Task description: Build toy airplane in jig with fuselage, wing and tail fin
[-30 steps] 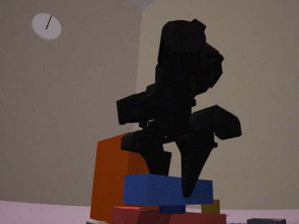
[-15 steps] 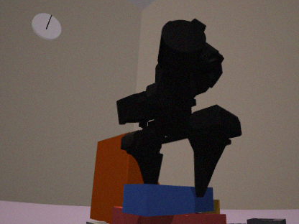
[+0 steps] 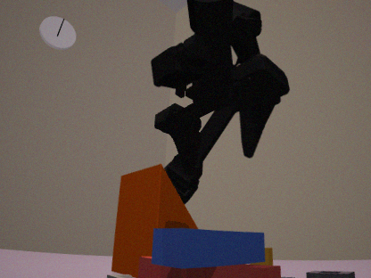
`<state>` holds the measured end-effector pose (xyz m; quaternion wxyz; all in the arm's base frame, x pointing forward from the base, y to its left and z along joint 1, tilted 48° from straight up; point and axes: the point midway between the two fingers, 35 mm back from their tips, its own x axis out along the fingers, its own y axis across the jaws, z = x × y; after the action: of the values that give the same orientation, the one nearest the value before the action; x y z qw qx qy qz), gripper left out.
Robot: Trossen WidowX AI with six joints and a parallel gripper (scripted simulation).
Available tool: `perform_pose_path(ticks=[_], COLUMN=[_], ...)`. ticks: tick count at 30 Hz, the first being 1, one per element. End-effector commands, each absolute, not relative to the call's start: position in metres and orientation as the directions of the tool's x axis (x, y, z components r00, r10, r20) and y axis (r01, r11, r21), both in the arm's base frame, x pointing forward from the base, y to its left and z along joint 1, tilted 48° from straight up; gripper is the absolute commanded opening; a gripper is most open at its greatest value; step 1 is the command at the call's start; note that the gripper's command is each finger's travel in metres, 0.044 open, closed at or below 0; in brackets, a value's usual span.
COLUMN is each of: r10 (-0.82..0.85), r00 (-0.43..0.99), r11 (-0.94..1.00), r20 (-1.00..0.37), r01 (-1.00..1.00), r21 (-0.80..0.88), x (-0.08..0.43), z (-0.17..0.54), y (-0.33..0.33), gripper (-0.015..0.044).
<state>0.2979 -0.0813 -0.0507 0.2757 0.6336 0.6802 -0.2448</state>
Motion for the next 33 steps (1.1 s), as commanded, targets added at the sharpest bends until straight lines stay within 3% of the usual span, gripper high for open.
perform_pose_path(ticks=[1,4,9,15,21,33], r10=[0.73,0.73,0.73,0.73,0.73,0.73], r00=[-0.068,-0.068,-0.068,-0.068,-0.068,-0.068], r11=[0.097,0.142,0.436,0.657,0.662,0.659], r20=[-0.68,-0.68,-0.68,-0.68,-0.68,-0.68], r01=[0.995,0.988,0.813,0.345,-0.179,-0.195], r21=[0.004,0.053,0.386,0.671,0.728,0.727], x=[0.2975,0.2976,0.2981,0.2987,0.2993,0.2993], z=[-0.0505,-0.0505,-0.0501,-0.0496,-0.0492,-0.0492], y=[-0.0824,-0.0824,-0.0825,-0.0826,-0.0827,-0.0827], gripper=[0.044,0.044,0.044,0.044,0.044,0.044])
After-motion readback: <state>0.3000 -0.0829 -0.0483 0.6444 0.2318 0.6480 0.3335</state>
